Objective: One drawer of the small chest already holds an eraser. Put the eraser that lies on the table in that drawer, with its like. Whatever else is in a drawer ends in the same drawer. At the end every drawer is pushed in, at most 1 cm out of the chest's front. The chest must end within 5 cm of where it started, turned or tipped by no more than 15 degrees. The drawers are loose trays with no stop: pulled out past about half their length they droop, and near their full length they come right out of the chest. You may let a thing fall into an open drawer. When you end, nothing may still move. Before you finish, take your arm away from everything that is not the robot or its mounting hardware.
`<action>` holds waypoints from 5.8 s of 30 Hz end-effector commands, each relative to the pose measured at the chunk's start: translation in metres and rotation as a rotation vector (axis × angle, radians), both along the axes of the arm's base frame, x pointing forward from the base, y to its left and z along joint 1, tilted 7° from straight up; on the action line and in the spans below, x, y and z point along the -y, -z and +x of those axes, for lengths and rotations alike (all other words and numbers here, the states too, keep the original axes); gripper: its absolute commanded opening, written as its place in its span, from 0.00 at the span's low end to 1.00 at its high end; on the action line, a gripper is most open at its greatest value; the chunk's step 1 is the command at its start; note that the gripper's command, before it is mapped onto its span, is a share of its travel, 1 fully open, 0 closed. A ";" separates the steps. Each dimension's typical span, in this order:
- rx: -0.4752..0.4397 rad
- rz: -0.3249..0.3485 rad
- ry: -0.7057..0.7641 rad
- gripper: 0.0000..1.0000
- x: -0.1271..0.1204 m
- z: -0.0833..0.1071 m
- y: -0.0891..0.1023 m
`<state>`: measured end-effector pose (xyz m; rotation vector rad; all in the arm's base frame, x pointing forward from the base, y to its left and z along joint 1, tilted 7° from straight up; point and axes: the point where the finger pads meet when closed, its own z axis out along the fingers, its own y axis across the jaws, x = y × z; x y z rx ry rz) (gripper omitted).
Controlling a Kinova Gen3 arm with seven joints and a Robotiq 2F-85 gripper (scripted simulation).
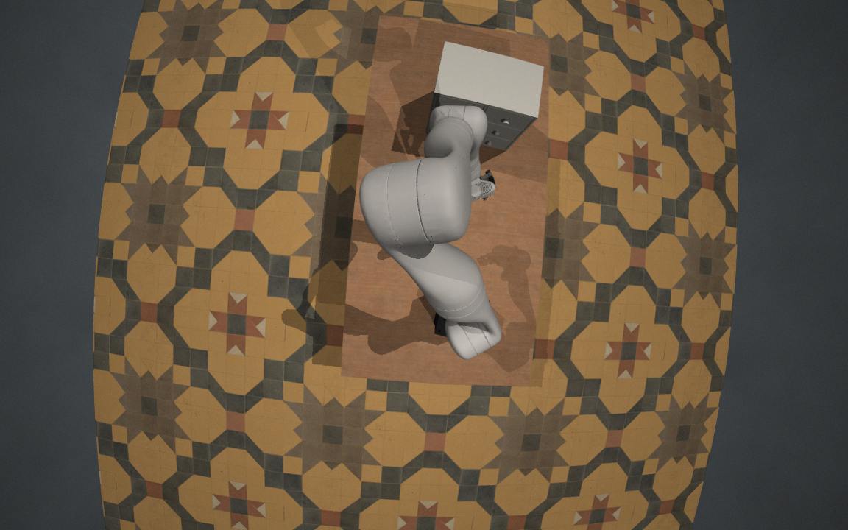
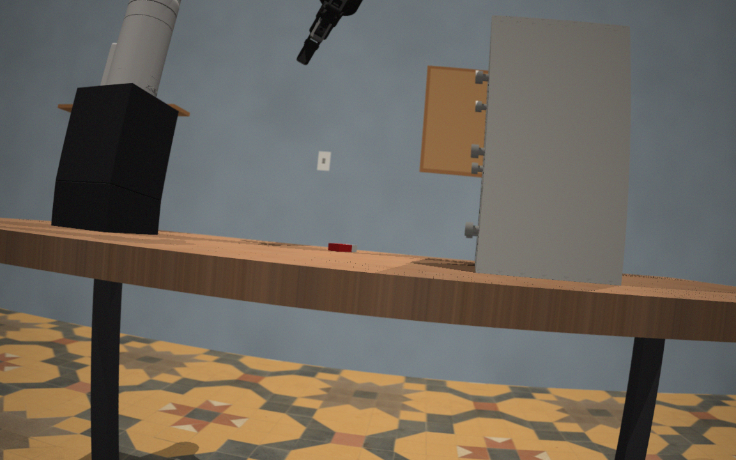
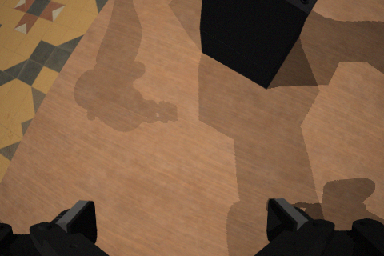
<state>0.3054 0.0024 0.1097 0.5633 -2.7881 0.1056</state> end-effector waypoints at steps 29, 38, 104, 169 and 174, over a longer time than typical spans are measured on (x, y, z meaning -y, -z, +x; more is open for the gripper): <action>0.077 0.067 0.144 1.00 0.025 0.012 -0.015; 0.096 0.081 0.177 1.00 0.032 0.014 -0.019; 0.239 0.159 0.388 1.00 0.078 0.028 -0.045; 0.299 0.181 0.467 1.00 0.098 0.032 -0.056; 0.299 0.180 0.474 1.00 0.097 0.035 -0.045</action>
